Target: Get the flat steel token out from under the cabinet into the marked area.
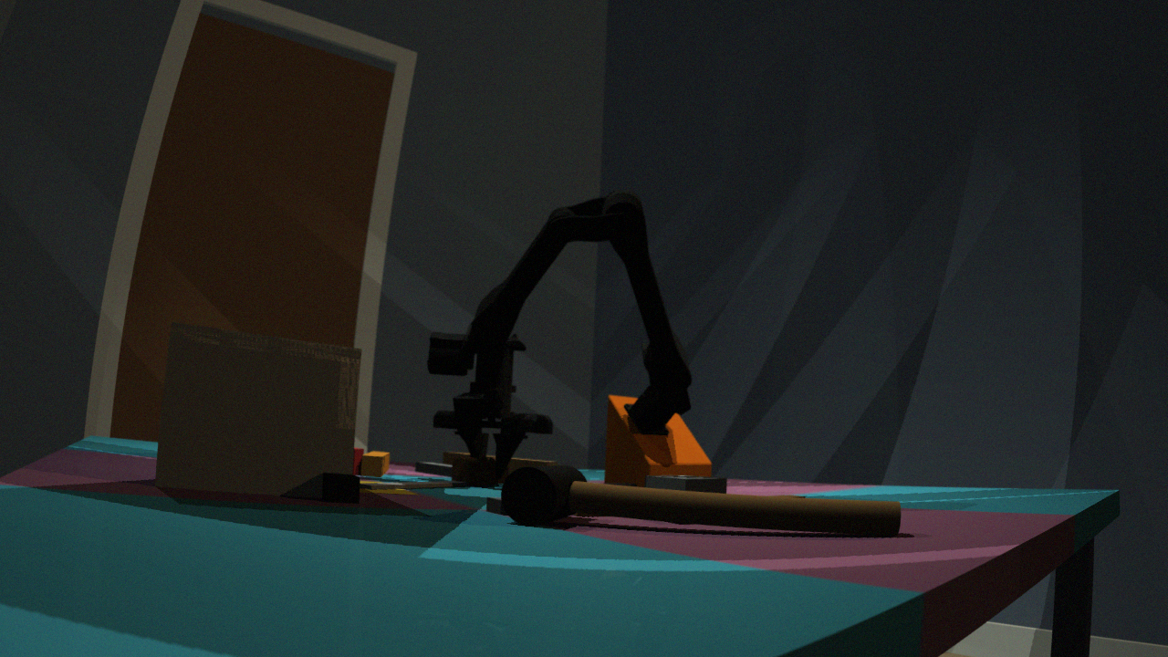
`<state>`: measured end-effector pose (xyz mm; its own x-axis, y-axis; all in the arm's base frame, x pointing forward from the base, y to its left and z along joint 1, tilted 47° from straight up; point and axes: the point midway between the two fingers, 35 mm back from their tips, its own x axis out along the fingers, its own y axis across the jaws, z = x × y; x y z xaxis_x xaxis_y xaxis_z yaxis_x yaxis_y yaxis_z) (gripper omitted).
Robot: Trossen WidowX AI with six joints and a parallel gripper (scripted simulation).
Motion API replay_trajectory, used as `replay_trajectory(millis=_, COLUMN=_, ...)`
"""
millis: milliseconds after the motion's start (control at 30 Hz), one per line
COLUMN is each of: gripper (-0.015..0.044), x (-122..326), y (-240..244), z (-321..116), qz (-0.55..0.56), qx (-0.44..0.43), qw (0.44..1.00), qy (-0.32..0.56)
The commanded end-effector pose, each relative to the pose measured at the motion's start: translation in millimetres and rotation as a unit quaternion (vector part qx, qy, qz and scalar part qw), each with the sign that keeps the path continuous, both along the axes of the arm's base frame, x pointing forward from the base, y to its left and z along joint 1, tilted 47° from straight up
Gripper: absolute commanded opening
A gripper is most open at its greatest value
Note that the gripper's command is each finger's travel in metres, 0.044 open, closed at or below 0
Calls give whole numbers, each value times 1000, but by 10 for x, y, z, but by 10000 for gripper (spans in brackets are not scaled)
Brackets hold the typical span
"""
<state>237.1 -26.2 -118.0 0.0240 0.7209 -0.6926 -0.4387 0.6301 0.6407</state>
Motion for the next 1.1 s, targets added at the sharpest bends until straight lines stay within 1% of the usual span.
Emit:
replay_trajectory(millis=0, gripper=0, x=-3, y=-55, z=-34, qz=-2, qx=-2, qw=1000, qy=-1)
replay_trajectory(millis=1067, gripper=0, x=-95, y=-306, z=-290, qz=-2, qx=-3, qw=1000, qy=-1)
